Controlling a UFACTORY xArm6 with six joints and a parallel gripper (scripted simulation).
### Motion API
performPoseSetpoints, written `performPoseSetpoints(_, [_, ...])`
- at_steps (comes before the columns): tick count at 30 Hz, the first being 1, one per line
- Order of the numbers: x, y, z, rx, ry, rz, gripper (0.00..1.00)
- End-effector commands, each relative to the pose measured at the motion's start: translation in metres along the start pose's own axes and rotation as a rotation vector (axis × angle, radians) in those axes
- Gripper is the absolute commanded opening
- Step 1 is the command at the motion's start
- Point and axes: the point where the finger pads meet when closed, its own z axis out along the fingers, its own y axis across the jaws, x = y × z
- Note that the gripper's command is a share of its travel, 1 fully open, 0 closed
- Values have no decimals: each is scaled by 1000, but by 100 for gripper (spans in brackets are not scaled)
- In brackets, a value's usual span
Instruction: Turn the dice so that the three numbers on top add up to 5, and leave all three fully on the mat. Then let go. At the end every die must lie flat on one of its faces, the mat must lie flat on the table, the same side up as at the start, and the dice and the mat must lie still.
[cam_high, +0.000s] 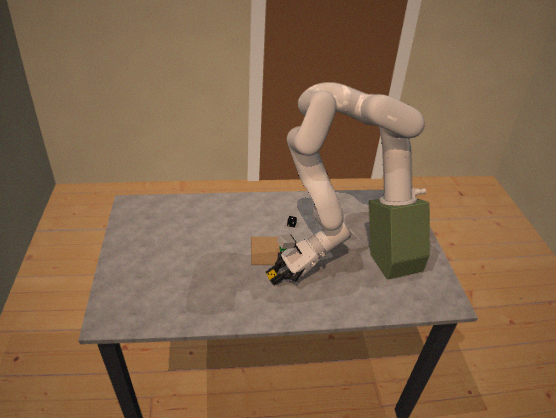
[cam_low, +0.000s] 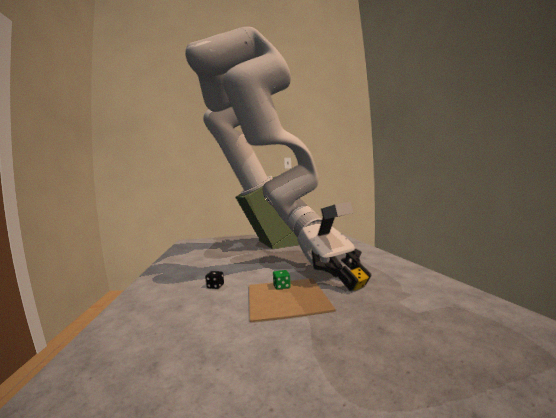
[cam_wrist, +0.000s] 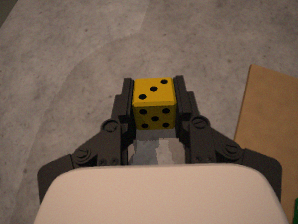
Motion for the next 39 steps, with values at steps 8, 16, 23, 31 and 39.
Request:
performPoseSetpoints(8, [1,0,0,0,2,0,27])
performPoseSetpoints(16, [1,0,0,0,2,0,27])
performPoseSetpoints(23, [1,0,0,0,2,0,35])
performPoseSetpoints(31, [1,0,0,0,2,0,43])
performPoseSetpoints(39, [1,0,0,0,2,0,47])
